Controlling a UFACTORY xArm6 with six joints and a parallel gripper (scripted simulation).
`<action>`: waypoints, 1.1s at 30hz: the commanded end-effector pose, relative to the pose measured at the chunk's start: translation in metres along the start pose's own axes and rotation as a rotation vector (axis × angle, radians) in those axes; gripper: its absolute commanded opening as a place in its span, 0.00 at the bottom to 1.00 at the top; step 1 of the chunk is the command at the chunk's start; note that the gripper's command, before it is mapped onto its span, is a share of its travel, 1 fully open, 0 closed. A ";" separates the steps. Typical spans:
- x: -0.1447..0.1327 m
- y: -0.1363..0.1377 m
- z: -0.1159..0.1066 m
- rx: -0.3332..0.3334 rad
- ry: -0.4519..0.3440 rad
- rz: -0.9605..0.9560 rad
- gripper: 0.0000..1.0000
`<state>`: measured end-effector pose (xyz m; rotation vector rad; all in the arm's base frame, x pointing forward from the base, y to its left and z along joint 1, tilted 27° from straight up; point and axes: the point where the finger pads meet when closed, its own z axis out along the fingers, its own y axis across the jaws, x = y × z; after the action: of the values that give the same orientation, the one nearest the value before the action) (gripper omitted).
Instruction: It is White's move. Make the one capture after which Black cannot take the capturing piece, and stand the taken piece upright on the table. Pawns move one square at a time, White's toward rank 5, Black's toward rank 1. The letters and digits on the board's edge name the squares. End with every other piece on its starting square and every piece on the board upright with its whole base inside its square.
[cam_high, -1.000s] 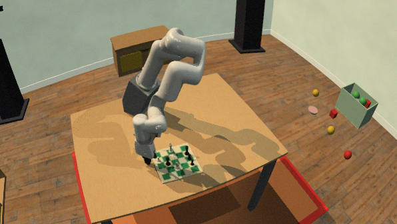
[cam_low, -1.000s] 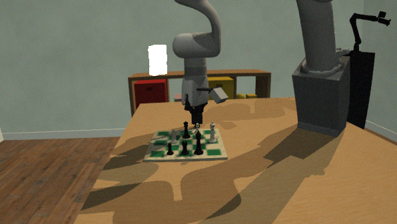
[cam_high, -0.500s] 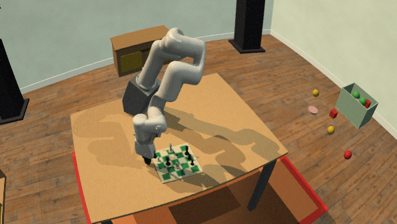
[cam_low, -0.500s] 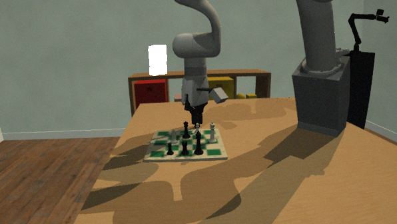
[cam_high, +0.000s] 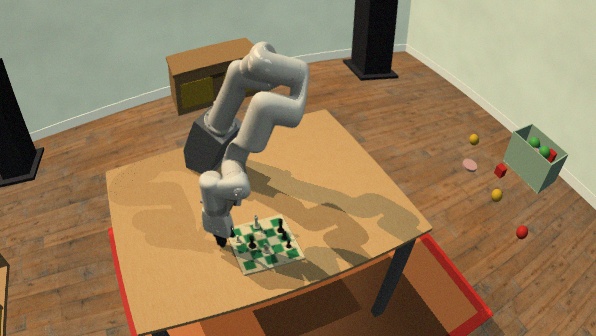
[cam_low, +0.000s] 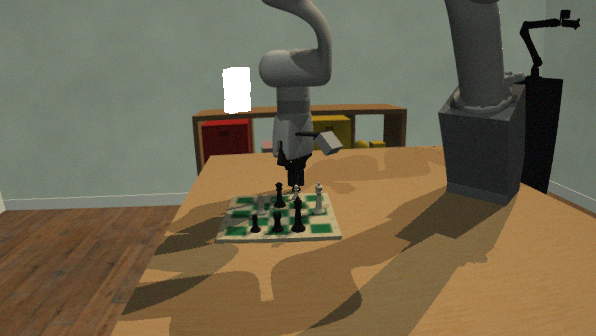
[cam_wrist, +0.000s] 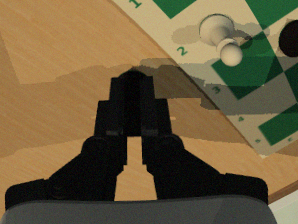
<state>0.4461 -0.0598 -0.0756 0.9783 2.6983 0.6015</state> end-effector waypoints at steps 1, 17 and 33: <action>-0.001 0.000 -0.001 -0.001 -0.002 0.000 0.00; -0.001 0.000 -0.001 -0.001 -0.002 0.000 0.00; -0.001 0.000 0.002 -0.001 -0.002 0.000 0.00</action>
<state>0.4467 -0.0593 -0.0773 0.9783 2.6983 0.6015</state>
